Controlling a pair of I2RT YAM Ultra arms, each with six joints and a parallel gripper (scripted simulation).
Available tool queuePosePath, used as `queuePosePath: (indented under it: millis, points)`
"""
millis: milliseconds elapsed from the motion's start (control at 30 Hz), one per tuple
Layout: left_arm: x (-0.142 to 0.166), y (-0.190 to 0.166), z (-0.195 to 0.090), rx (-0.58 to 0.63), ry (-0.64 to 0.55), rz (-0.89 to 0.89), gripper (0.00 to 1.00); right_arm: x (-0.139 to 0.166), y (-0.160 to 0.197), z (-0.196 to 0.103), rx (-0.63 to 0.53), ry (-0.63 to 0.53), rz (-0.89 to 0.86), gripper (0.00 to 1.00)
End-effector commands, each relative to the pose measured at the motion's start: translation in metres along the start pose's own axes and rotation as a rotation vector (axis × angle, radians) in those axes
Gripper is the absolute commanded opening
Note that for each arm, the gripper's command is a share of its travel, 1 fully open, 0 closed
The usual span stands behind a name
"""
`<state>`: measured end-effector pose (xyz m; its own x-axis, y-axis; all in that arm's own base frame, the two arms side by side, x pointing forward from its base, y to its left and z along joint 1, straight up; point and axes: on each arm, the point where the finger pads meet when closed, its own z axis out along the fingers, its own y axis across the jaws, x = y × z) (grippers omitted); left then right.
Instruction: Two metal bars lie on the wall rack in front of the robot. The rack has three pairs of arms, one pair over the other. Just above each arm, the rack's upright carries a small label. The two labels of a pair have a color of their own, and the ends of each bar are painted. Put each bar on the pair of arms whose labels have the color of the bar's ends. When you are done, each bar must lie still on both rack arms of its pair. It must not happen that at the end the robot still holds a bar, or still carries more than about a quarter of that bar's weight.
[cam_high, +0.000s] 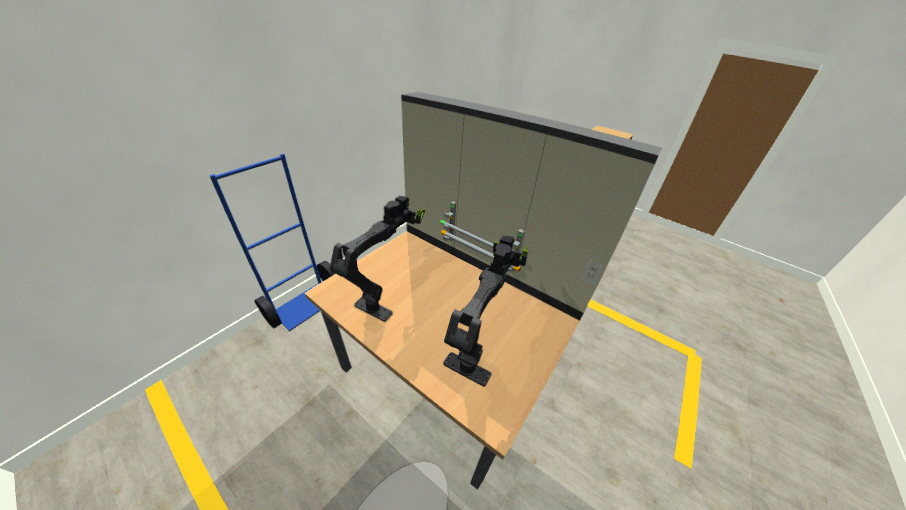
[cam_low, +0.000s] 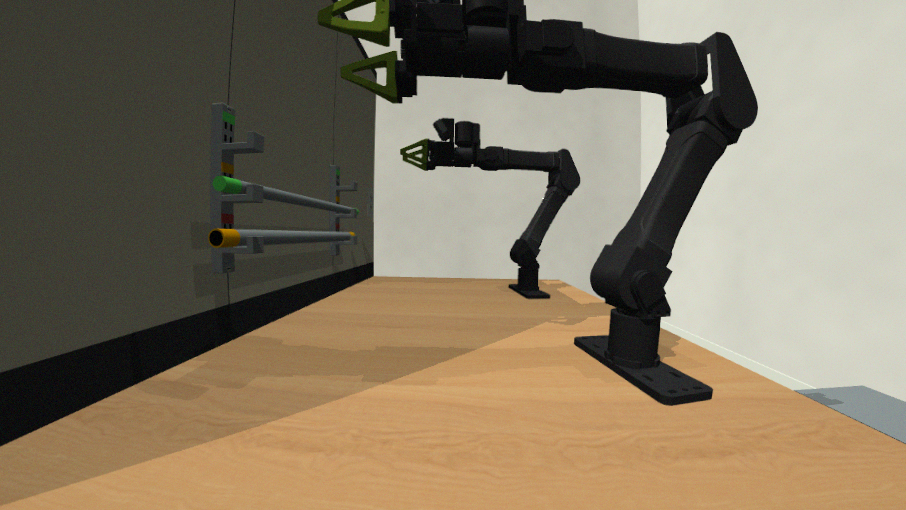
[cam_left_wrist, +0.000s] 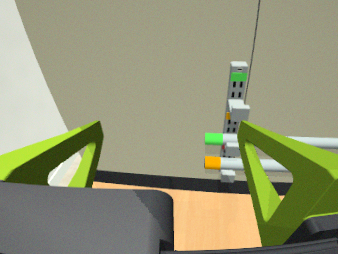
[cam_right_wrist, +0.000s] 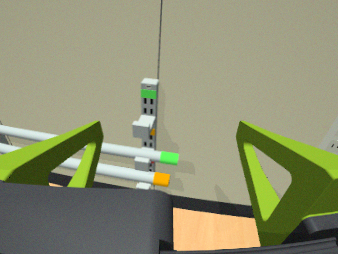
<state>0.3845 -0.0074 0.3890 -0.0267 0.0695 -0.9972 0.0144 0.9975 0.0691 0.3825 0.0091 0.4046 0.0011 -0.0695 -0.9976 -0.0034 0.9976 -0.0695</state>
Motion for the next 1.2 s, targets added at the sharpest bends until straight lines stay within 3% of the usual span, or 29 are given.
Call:
queuePosePath:
  millis: [0,1167]
  points:
    - [-0.002,-0.004,-0.003,-0.004,-0.026,0.065,1.00,0.014,0.004,-0.001,0.012,0.022,-0.064,1.00]
    - [0.030,-0.043,-0.005,0.021,-0.058,0.469,1.00,0.046,0.037,-0.002,0.038,0.048,-0.468,1.00]
